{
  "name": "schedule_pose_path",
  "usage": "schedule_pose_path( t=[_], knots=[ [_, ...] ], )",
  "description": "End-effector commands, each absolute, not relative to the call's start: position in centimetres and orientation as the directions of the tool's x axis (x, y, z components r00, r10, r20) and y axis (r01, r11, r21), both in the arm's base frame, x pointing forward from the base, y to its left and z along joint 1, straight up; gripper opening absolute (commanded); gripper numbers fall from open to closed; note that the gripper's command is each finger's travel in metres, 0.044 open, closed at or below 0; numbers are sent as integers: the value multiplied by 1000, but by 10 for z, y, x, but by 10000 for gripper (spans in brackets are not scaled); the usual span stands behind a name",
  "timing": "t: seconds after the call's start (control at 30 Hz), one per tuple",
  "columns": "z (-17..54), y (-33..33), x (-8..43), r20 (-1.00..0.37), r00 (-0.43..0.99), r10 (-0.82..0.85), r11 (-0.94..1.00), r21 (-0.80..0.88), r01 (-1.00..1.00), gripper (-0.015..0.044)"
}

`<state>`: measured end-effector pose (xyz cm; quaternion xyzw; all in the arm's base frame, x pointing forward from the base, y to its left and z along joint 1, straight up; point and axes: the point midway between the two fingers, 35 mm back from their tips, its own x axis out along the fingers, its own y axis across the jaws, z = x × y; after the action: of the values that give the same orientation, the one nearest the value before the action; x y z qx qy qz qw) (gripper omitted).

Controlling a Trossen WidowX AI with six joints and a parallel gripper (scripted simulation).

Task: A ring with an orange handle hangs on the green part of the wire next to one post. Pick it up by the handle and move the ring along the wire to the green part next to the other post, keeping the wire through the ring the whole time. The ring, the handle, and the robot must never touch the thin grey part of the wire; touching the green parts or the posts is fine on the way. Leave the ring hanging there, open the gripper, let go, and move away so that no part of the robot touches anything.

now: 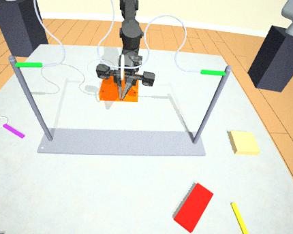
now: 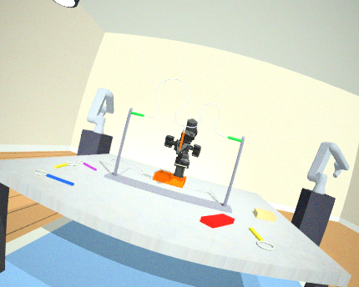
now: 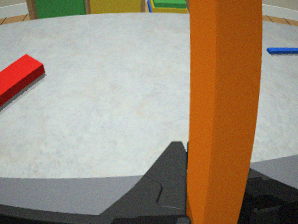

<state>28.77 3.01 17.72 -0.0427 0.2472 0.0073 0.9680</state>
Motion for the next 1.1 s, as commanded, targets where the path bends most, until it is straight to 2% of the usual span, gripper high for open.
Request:
schedule_pose_path(
  t=[0.0, 0.53, 1.07],
  knots=[
    [177, 34, 287, -480, 877, -7, 997, -66, -28, -150],
    [178, 59, 283, -487, 873, 33, 999, 15, -29, -150],
    [185, 103, 277, -492, 856, 159, 965, 262, -29, -150]
  ],
)
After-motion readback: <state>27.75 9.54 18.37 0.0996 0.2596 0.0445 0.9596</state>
